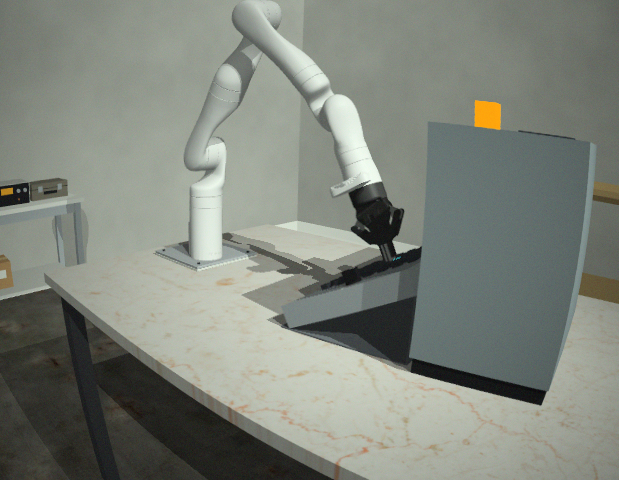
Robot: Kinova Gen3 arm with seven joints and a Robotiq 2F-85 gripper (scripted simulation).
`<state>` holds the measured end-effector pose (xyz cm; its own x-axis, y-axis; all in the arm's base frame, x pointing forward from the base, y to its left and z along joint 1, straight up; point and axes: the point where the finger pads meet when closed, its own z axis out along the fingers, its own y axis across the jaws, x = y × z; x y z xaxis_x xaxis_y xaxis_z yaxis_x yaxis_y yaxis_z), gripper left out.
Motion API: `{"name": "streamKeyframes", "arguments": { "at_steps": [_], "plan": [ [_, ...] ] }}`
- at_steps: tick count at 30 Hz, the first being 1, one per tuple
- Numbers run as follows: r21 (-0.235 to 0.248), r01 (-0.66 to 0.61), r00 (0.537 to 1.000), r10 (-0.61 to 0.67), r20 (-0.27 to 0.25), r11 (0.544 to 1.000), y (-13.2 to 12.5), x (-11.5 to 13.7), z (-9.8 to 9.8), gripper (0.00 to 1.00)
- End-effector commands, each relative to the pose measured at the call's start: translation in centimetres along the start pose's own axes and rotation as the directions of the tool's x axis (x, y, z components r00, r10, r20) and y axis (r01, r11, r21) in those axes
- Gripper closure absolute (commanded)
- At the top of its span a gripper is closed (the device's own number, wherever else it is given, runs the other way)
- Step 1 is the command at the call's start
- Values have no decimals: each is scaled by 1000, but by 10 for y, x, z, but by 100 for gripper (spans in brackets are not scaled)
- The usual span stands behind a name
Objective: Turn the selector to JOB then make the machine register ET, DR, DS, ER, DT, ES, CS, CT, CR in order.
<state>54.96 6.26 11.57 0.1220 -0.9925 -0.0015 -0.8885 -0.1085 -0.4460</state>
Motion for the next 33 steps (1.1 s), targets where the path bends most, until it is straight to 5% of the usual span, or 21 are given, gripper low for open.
{"name": "streamKeyframes", "arguments": {
  "at_steps": [1, 33],
  "plan": [
    [4, -5, 1000, 5, 3, 1000, -2, -1, 2, 90],
    [-1, -1, 1000, 1, -1, 1000, 0, 0, -3, 90]
  ]
}}
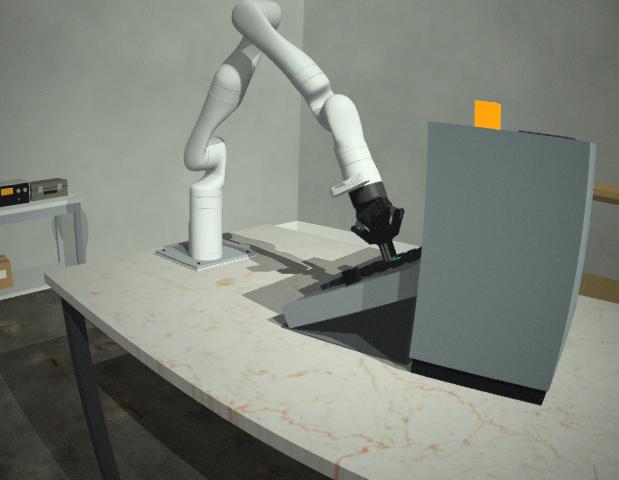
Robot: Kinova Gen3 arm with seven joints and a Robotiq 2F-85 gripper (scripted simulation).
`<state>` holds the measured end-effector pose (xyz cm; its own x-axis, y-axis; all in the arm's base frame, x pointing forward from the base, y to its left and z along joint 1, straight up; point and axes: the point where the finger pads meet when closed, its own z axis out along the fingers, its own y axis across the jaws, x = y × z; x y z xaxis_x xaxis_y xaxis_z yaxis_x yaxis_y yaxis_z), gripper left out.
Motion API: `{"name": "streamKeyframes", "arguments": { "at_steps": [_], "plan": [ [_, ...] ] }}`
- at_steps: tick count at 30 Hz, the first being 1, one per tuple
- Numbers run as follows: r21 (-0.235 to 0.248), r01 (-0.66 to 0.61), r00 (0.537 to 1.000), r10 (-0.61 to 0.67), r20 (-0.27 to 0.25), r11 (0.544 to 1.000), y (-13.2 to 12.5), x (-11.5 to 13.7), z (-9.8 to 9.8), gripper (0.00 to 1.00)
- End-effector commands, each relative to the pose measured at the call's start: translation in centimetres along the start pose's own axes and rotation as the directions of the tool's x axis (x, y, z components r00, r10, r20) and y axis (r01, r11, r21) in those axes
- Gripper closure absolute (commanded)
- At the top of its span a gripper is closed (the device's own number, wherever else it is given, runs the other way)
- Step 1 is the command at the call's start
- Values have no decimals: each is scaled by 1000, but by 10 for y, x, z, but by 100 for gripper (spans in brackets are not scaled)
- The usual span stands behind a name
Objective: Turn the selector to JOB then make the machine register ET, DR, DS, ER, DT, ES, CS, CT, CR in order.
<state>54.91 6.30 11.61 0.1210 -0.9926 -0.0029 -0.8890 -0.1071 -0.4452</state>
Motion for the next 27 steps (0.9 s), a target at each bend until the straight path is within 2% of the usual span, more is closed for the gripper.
{"name": "streamKeyframes", "arguments": {
  "at_steps": [1, 16, 27],
  "plan": [
    [0, 0, 1000, 0, -2, 1000, 0, 1, -3, 90],
    [-3, 3, 1000, -3, -1, 1000, 1, 1, -25, 90],
    [-1, 2, 1000, -2, -1, 1000, 0, 1, -34, 90]
  ]
}}
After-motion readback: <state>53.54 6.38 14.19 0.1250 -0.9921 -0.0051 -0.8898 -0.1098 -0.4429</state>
